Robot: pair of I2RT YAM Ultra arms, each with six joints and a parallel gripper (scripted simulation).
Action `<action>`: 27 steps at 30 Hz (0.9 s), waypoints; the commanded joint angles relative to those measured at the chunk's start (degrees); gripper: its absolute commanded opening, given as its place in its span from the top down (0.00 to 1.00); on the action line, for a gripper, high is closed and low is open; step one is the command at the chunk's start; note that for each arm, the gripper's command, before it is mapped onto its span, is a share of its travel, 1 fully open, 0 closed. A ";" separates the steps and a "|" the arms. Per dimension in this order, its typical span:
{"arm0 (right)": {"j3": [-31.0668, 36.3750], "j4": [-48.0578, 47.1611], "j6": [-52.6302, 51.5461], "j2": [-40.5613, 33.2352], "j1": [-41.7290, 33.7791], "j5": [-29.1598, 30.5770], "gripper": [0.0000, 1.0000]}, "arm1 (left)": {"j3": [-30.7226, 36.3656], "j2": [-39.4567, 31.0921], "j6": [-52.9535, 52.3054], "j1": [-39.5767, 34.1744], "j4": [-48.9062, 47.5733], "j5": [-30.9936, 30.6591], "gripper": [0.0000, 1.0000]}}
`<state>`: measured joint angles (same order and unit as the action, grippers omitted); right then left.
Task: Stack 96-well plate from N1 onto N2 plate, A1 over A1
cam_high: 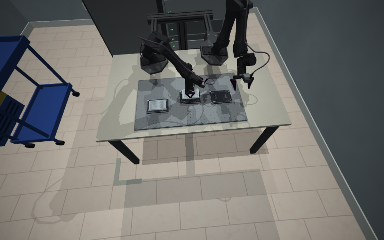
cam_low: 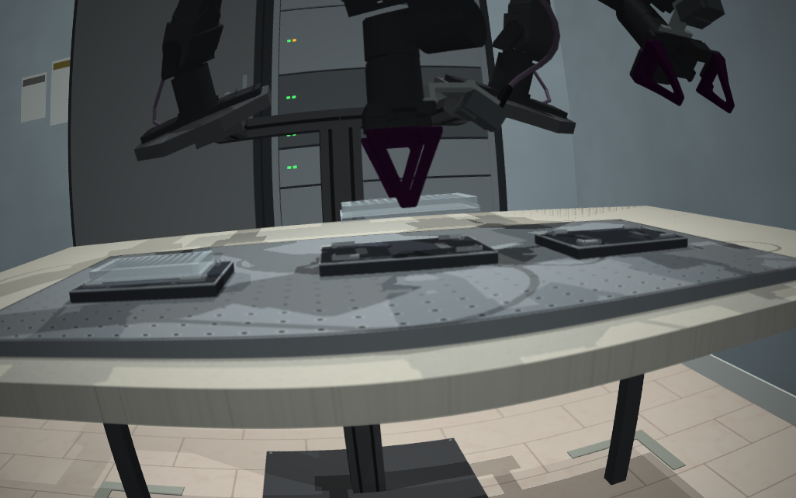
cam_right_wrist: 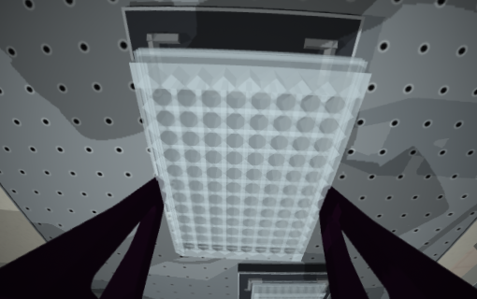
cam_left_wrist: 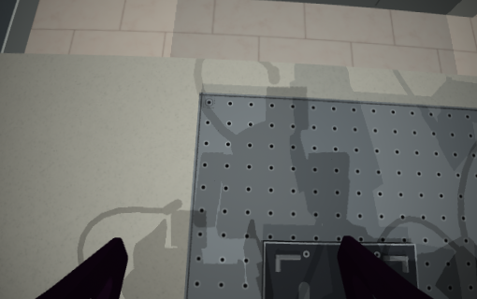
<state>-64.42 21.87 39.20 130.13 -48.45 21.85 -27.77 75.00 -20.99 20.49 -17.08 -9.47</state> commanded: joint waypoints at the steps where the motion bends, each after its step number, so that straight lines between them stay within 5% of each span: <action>1: -0.42 4.17 -1.53 -2.93 -1.36 -0.72 0.21 | -1.12 -0.32 0.47 0.03 -1.89 -0.74 0.00; 10: 6.69 -0.84 9.90 -8.61 4.39 -0.74 0.21 | -1.88 -1.31 3.46 -6.12 2.31 4.76 0.00; 17: 17.09 -2.60 24.83 -20.66 18.41 -1.88 0.21 | -2.68 -2.80 7.95 -25.05 8.48 13.90 0.00; 19: 17.09 -2.60 24.83 -20.66 18.41 -1.88 0.21 | -2.68 -2.80 7.95 -25.05 8.48 13.90 0.00; 27: 21.01 -1.99 37.64 -29.03 31.92 -4.99 0.21 | -4.33 -4.23 12.55 -47.94 15.24 23.79 0.00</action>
<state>-44.80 20.25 70.54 103.79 -18.90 18.72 -30.11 72.93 -11.00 -22.35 -4.97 9.69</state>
